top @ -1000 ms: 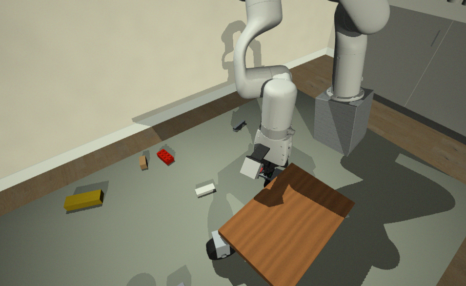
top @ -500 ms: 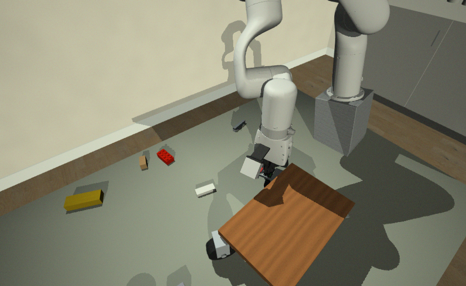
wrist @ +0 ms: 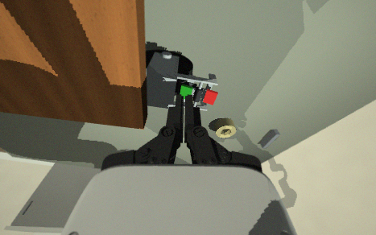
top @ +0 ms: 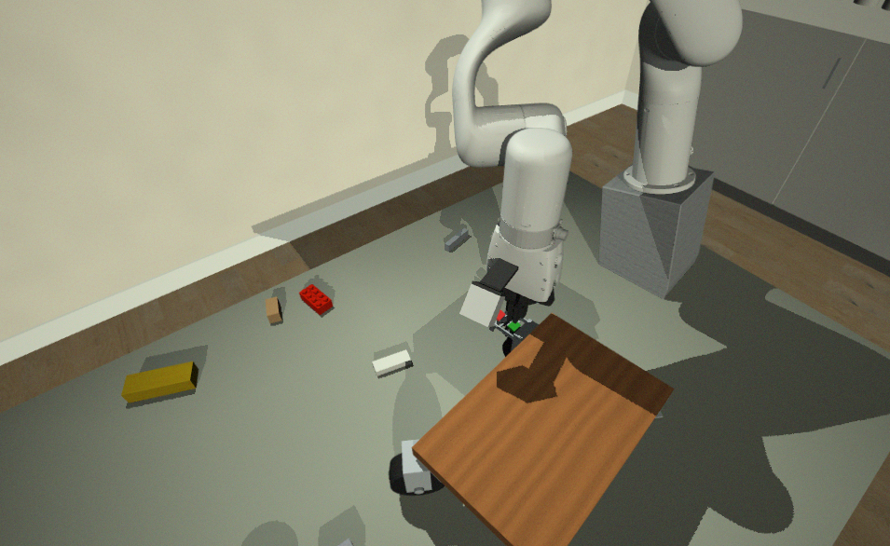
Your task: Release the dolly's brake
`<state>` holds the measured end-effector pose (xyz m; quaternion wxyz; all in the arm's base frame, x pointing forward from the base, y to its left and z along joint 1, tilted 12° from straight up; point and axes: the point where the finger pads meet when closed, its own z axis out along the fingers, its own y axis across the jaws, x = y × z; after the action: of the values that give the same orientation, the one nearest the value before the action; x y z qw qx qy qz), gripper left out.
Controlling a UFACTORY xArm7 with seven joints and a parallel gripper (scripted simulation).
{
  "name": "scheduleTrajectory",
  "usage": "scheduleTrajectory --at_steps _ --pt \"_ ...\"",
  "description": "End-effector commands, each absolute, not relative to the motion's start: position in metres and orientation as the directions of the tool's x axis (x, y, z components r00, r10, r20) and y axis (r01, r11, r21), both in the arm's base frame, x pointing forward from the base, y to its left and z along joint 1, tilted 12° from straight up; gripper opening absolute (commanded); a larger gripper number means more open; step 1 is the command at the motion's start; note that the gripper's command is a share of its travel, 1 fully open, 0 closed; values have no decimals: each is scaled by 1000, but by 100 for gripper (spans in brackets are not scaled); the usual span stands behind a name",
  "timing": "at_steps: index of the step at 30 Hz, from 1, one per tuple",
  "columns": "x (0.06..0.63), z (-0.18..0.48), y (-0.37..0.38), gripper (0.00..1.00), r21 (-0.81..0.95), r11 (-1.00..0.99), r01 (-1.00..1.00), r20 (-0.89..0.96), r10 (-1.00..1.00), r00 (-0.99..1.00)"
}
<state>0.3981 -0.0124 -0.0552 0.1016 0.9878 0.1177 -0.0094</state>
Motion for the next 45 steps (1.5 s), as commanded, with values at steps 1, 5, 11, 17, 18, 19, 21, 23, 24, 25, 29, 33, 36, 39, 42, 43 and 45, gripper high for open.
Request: scheduleTrajectory --at_steps 1,5,11,17,18,19,21,23,24,25,29,33,36,39,42,43,45 --pt "401 -26 -6 0 196 -952 236 -38 233 972" --pt "400 -19 -5 0 196 -952 236 -38 233 972" --pt "400 -8 -2 0 196 -952 236 -38 233 972" --pt "400 -8 -2 0 196 -952 236 -38 233 972" --pt "400 -8 -2 0 196 -952 236 -38 233 972" --pt "400 -8 -2 0 196 -952 236 -38 233 972" --pt "400 -8 -2 0 196 -952 236 -38 233 972" --pt "400 -8 -2 0 196 -952 236 -38 233 972" --pt "400 -8 -2 0 196 -952 236 -38 233 972" --pt "400 -8 -2 0 196 -952 236 -38 233 972" --pt "400 -8 -2 0 196 -952 236 -38 233 972" --pt "400 -8 -2 0 196 -952 236 -38 233 972" --pt "400 -8 -2 0 196 -952 236 -38 233 972" --pt "400 -8 -2 0 196 -952 236 -38 233 972" --pt "400 -8 -2 0 196 -952 236 -38 233 972" --pt "400 -8 -2 0 196 -952 236 -38 233 972" --pt "400 -8 -2 0 196 -952 236 -38 233 972"
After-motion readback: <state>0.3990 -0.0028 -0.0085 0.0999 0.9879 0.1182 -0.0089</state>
